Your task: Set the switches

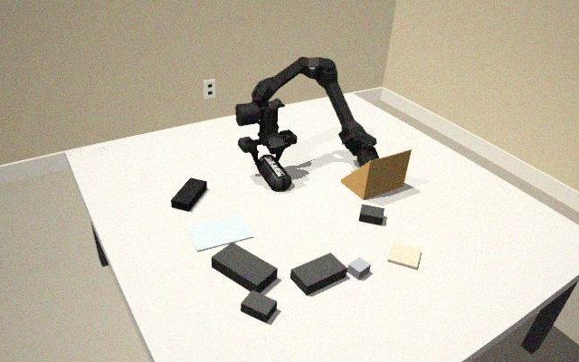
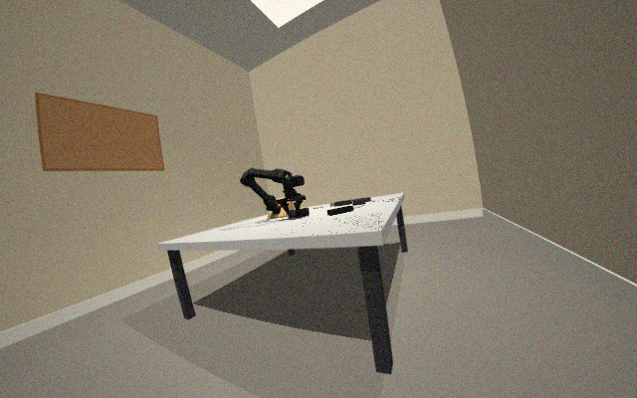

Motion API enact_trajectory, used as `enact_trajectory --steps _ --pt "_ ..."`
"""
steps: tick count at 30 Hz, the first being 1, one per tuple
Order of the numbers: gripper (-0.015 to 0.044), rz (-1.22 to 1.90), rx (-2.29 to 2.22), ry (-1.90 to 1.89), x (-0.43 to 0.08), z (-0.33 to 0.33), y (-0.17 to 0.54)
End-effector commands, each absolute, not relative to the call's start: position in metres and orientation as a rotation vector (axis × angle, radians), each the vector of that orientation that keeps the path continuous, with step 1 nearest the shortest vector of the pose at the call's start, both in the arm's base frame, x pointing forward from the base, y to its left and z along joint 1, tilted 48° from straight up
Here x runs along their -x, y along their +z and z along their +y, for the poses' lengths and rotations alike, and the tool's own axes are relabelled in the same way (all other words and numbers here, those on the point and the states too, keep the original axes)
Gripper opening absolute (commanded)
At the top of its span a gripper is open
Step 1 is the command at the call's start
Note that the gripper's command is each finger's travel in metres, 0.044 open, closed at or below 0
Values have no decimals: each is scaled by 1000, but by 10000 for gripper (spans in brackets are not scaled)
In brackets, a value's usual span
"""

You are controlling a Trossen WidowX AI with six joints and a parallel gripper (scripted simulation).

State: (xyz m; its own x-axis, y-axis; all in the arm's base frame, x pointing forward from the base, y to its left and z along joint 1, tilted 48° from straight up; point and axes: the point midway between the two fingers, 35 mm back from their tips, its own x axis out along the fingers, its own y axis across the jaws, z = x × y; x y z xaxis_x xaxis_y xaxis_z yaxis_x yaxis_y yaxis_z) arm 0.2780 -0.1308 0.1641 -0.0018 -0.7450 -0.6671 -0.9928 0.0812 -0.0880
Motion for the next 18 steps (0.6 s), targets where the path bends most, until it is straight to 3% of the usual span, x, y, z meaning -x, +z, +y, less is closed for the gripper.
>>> enact_trajectory --steps 1,18 --pt "336 1796 1722 566 -279 -126 166" --pt "336 1796 1721 567 -280 -113 171"
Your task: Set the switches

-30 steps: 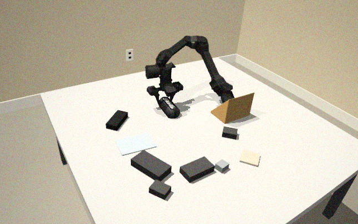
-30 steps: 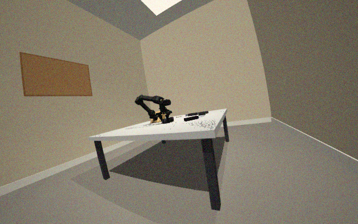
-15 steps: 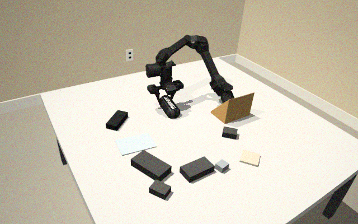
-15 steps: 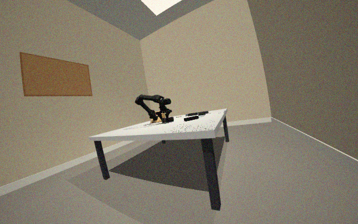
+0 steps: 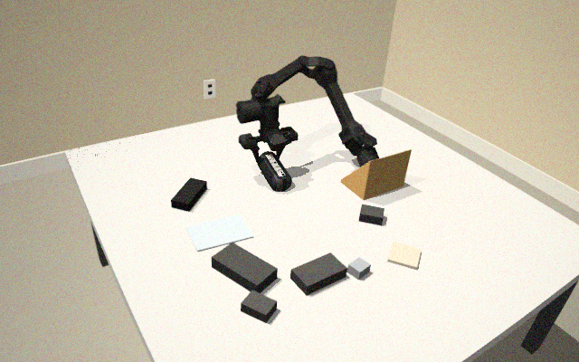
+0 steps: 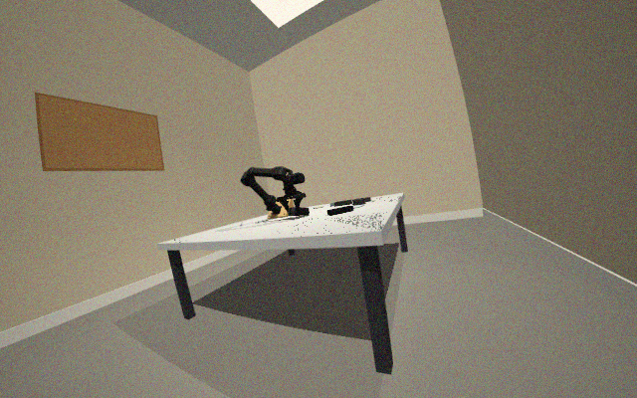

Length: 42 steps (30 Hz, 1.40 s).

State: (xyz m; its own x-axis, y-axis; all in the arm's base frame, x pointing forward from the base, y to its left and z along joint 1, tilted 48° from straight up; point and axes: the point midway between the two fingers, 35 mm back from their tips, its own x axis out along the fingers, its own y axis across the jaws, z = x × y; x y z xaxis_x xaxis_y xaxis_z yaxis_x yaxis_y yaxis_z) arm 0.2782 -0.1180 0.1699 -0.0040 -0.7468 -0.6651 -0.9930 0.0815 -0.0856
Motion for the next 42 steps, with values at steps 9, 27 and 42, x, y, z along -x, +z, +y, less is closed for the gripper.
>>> enact_trajectory --steps 9,27,42 --pt "336 1796 1721 567 -280 -106 173" --pt "336 1796 1721 568 -281 -92 176" --pt "336 1796 1720 569 -282 -80 177"
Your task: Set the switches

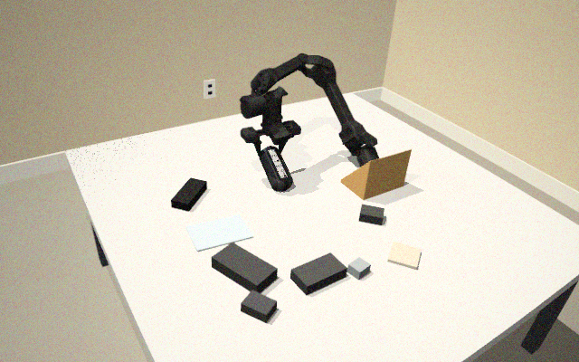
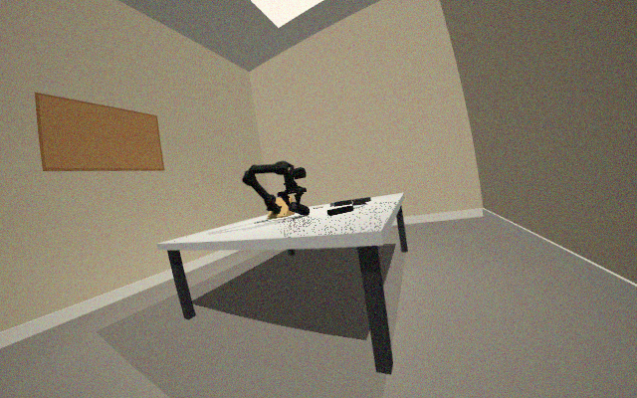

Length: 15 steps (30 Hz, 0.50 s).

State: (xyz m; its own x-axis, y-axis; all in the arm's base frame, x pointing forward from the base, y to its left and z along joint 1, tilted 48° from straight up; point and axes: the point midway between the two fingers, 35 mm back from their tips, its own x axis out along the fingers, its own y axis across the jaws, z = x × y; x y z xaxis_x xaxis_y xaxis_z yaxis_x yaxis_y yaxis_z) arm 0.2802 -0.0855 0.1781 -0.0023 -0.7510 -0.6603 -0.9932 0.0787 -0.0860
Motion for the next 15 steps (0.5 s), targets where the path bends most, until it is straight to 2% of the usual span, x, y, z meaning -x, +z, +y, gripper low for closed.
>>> enact_trajectory --steps 1,15 --pt "336 1796 1720 569 -282 -79 177" --pt "336 1795 1720 570 -283 -68 177"
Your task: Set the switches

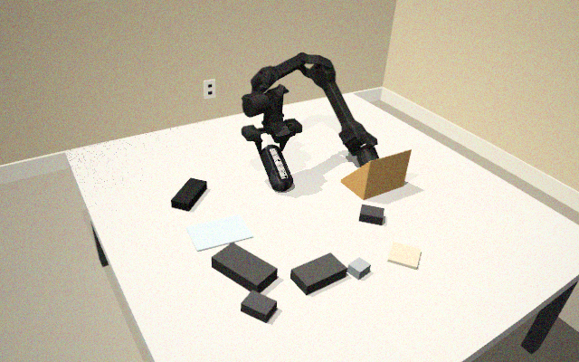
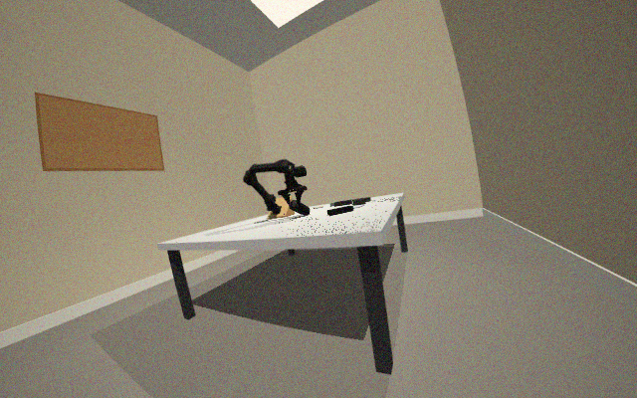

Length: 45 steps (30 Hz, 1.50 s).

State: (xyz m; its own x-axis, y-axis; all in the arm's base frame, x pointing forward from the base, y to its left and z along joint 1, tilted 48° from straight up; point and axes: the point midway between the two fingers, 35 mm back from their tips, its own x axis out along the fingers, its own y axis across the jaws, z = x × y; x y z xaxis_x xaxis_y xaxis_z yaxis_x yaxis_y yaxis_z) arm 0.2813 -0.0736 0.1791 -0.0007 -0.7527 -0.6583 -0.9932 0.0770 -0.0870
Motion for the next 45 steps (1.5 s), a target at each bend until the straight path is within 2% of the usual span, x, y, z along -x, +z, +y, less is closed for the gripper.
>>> enact_trajectory --steps 1,45 --pt "336 1795 1720 570 -283 -67 177" --pt "336 1795 1719 572 -286 -32 170"
